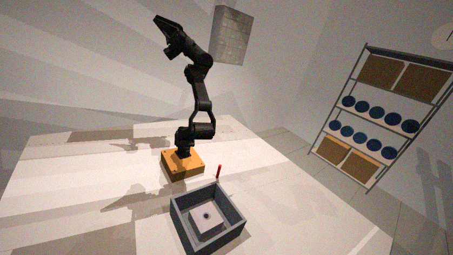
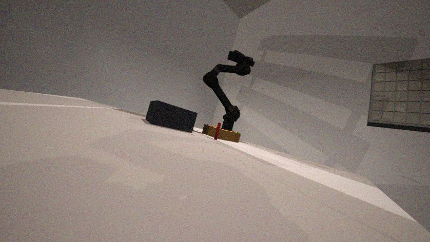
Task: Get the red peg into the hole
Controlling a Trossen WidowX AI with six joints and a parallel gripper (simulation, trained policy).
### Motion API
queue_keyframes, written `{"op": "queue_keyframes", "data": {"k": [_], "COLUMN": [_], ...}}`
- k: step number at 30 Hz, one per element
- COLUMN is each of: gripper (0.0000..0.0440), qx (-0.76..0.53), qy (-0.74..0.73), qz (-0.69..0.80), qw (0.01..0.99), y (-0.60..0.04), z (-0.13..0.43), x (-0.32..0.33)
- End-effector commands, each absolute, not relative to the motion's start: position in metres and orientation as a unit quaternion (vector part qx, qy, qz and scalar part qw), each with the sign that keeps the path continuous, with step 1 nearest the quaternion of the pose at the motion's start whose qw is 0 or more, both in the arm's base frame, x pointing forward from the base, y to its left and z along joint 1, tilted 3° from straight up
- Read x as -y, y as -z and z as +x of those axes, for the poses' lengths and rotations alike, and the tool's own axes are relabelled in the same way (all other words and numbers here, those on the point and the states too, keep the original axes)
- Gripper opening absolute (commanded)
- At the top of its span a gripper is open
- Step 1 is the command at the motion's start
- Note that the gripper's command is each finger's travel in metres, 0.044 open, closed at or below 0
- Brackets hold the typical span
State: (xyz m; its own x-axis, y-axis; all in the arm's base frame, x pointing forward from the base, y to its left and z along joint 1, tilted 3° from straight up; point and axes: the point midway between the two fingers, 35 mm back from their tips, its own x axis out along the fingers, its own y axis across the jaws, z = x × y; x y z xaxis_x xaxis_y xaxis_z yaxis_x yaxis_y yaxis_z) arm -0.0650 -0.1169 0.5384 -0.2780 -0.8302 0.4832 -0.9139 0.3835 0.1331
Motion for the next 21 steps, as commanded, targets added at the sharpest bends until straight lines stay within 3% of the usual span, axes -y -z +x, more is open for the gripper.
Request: {"op": "queue_keyframes", "data": {"k": [1,3,21], "gripper": [0.0418,0.0440,0.0440], "qx": [0.798,0.806,0.809], "qy": [-0.098,-0.127,-0.400], "qz": [0.541,0.525,0.384], "qw": [0.247,0.243,0.195], "y": [-0.541,-0.543,-0.547], "z": [-0.068,-0.077,-0.149], "x": [0.114,0.107,0.032]}}
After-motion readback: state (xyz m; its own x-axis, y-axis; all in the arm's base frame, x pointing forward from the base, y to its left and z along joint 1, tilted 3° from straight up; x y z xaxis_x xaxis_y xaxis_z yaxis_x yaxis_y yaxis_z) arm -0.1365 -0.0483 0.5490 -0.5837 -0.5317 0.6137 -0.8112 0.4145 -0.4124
